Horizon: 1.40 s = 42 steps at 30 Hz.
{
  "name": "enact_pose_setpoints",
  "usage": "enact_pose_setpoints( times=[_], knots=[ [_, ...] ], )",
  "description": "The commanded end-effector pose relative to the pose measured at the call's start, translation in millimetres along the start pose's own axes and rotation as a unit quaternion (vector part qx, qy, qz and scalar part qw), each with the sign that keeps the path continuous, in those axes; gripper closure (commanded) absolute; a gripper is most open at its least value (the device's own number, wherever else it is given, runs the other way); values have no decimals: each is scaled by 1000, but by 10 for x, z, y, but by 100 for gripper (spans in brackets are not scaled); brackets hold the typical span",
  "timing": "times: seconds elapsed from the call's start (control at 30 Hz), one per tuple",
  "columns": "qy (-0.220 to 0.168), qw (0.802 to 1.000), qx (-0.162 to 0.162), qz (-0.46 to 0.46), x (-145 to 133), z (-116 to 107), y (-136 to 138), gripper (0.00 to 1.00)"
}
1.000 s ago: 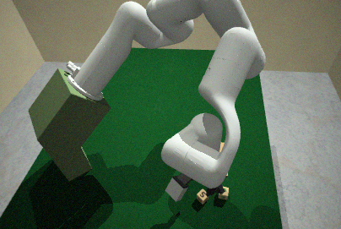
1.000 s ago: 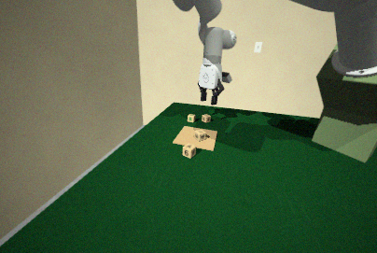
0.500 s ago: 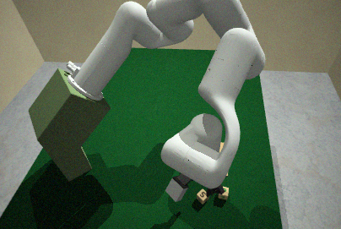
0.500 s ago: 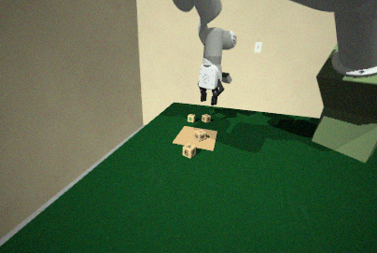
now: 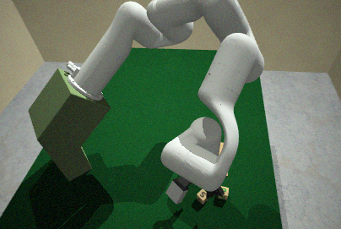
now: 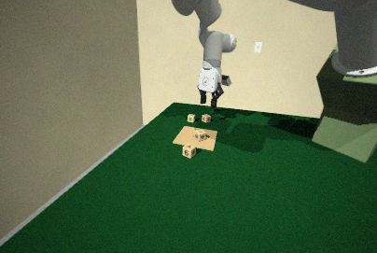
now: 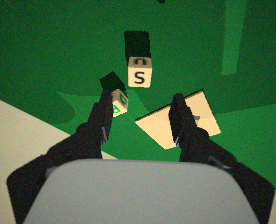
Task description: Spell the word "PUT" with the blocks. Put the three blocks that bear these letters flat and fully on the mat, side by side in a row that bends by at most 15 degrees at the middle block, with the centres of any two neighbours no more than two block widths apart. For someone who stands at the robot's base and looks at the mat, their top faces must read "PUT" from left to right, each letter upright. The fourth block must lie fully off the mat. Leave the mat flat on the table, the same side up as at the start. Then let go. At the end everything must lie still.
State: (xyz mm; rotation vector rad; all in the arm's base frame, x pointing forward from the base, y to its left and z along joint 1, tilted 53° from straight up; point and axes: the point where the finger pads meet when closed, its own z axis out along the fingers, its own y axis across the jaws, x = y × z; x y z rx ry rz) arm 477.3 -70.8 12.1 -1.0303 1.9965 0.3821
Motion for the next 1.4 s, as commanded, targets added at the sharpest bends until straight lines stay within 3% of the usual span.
enact_pose_setpoints(
  times=[0.0, 0.7, 1.37],
  knots=[
    [0, 1000, 1, 0, -2, 83, -15, 31],
    [0, 1000, 1, 0, -8, 356, -28, 31],
    [0, 1000, 1, 0, -8, 391, -29, 31]
  ],
)
